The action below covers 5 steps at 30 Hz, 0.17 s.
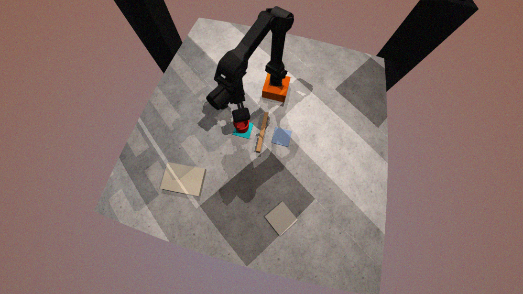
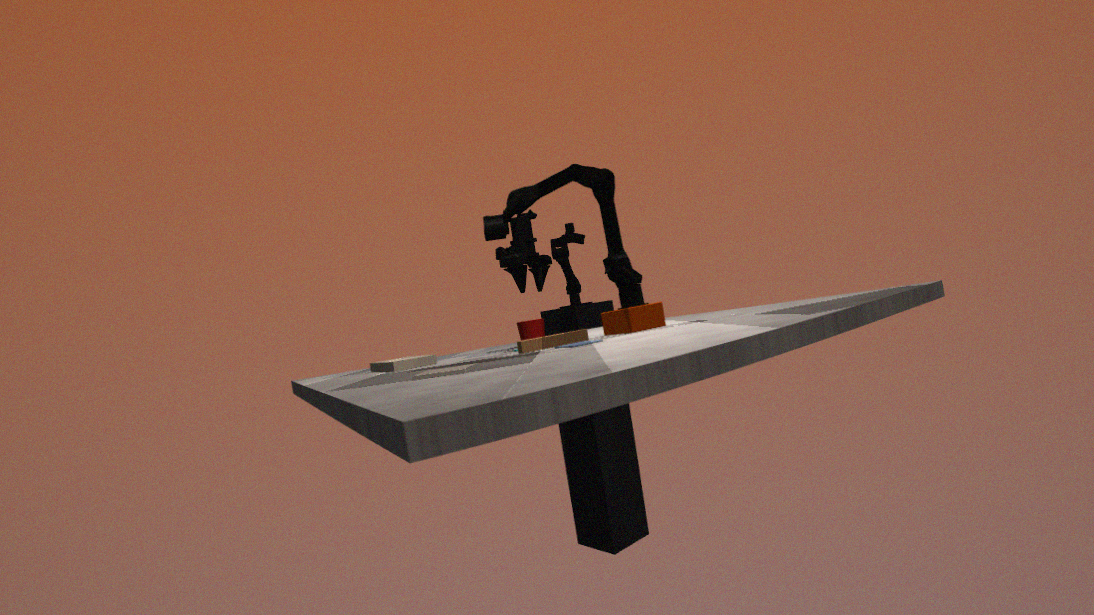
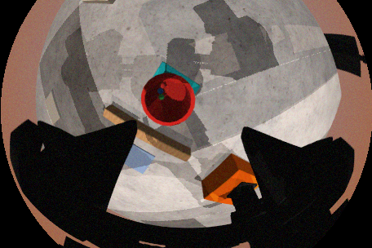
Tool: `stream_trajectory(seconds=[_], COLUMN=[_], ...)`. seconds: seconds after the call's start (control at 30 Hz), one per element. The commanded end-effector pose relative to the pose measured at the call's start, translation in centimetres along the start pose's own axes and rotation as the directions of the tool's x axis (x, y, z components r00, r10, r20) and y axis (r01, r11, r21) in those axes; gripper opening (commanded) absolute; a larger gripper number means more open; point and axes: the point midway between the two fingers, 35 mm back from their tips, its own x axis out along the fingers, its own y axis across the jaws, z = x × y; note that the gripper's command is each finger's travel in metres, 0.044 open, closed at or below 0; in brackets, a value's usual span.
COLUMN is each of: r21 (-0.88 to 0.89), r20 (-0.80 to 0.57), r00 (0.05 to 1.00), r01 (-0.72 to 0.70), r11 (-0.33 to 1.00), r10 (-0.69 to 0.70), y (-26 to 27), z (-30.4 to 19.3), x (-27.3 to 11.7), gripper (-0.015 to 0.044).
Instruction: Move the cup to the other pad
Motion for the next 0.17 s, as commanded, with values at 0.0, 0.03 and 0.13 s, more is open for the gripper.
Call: stream_trajectory(seconds=[0.0, 0.03, 0.13], r21=[-0.002, 0.0, 0.0], r20=[0.001, 0.001, 0.001], r00=[1.0, 1.0, 1.0], r01=[-0.003, -0.001, -0.001], r11=[1.0, 1.0, 1.0], r10=[0.003, 0.001, 0.001], y=[-0.01, -0.01, -0.01], z=[0.0, 0.0, 0.0], x=[-0.6, -0.2, -0.2], gripper=[0.044, 0.044, 0.044])
